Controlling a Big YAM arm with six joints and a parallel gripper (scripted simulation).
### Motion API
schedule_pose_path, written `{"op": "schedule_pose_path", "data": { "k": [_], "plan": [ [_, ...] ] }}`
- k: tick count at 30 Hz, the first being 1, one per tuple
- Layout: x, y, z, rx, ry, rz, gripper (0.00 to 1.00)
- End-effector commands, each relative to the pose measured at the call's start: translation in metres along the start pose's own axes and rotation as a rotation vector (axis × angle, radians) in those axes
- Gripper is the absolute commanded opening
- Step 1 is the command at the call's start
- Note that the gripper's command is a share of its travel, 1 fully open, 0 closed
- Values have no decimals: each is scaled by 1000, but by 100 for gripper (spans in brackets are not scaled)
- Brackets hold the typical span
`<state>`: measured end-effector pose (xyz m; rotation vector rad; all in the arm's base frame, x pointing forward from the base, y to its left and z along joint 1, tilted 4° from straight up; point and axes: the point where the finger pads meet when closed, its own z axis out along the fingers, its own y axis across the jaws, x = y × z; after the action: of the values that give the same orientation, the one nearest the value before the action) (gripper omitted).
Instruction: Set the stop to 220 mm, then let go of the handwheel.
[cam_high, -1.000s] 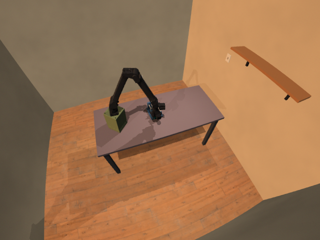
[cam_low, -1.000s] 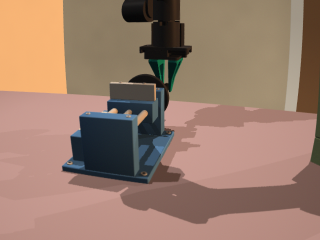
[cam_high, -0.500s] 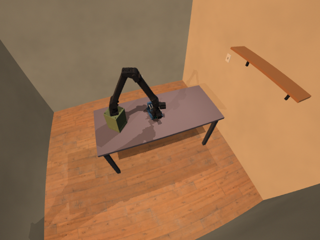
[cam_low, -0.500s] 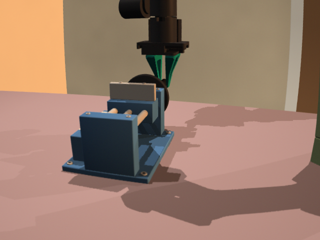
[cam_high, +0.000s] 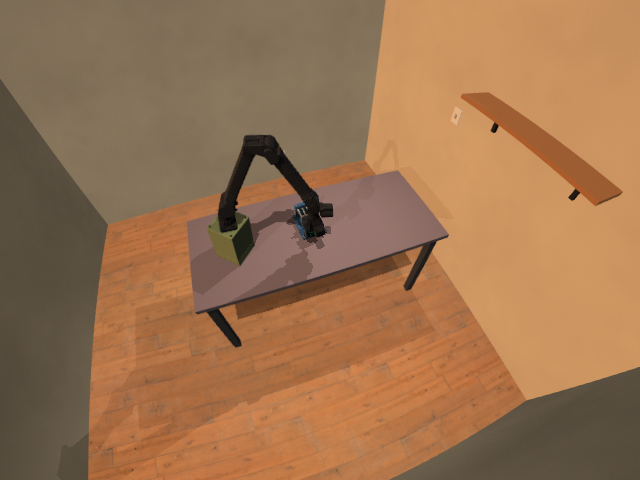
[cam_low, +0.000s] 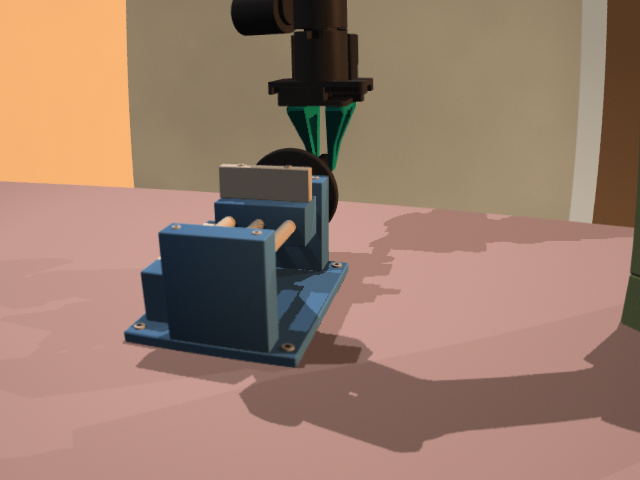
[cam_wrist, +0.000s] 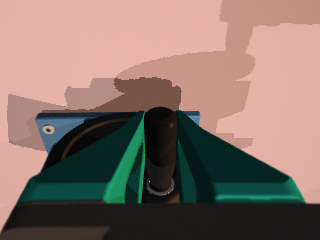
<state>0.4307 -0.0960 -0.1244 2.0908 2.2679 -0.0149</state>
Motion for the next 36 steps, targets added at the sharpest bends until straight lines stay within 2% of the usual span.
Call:
{"op": "schedule_pose_path", "data": {
  "k": [1, 36],
  "plan": [
    [-4, 35, -34, -76, -22, 2, 6],
    [-4, 58, -45, -81, -21, 2, 6]
  ]
}}
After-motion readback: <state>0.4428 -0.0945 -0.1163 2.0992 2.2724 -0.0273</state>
